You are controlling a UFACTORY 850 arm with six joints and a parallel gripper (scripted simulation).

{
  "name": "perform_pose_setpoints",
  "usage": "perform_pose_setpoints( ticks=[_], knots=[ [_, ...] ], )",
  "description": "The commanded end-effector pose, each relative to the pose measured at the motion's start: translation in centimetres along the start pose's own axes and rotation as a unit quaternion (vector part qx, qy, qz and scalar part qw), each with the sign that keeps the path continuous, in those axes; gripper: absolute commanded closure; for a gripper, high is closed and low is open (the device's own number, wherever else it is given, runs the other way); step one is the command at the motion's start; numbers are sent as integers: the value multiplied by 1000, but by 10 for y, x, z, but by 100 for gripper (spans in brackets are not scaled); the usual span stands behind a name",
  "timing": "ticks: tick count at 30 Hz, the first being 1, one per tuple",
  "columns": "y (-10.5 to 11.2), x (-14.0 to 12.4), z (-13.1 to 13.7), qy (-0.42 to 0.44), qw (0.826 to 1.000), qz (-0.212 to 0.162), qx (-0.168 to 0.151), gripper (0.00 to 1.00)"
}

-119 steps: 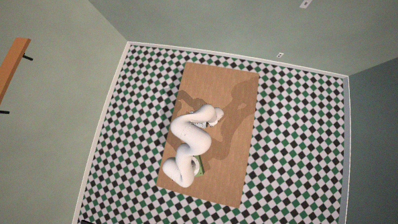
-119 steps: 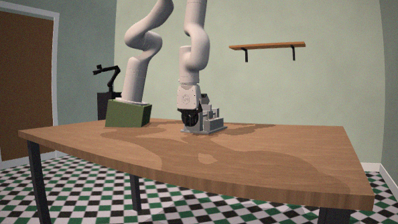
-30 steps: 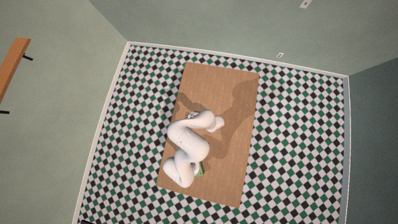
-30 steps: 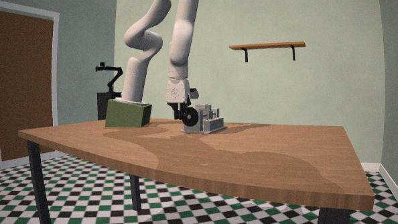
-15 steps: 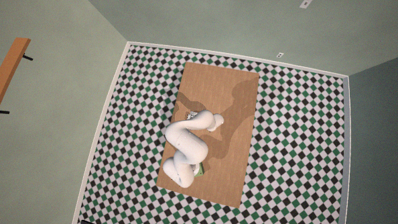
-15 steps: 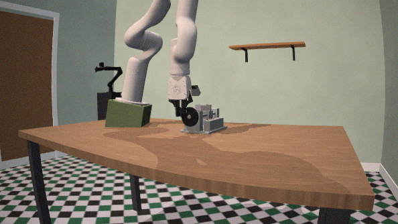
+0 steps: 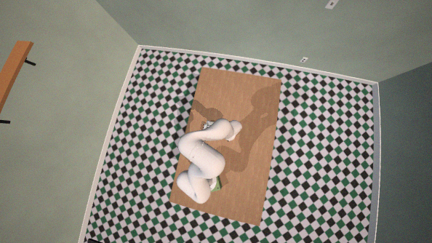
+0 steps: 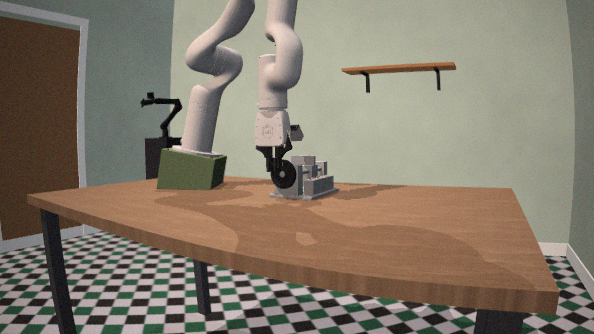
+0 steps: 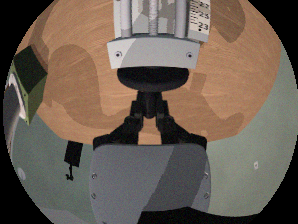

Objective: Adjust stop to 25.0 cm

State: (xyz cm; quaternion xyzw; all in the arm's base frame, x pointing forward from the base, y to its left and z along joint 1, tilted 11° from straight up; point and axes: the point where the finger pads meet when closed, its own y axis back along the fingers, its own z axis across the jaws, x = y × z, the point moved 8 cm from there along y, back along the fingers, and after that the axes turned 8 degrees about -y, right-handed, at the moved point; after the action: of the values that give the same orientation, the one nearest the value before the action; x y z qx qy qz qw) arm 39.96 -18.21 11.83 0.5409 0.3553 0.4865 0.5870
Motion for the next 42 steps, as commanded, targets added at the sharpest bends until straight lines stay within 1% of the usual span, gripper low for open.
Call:
perform_pose_setpoints(
  ticks=[1, 5, 7, 9, 15, 24, 42],
  knots=[
    [1, 1, 10, 0, 1000, 3, 6, 94],
    [-3, 2, 20, 0, 1000, 3, 6, 94],
    [-13, 4, 30, 0, 1000, 3, 6, 94],
    [-13, 4, 30, 0, 1000, 3, 6, 94],
    [-28, 4, 35, 0, 1000, 3, 6, 94],
    [-42, 4, 32, 0, 1000, 3, 6, 94],
    [-58, 2, 17, 0, 1000, 3, 6, 94]
  ],
)
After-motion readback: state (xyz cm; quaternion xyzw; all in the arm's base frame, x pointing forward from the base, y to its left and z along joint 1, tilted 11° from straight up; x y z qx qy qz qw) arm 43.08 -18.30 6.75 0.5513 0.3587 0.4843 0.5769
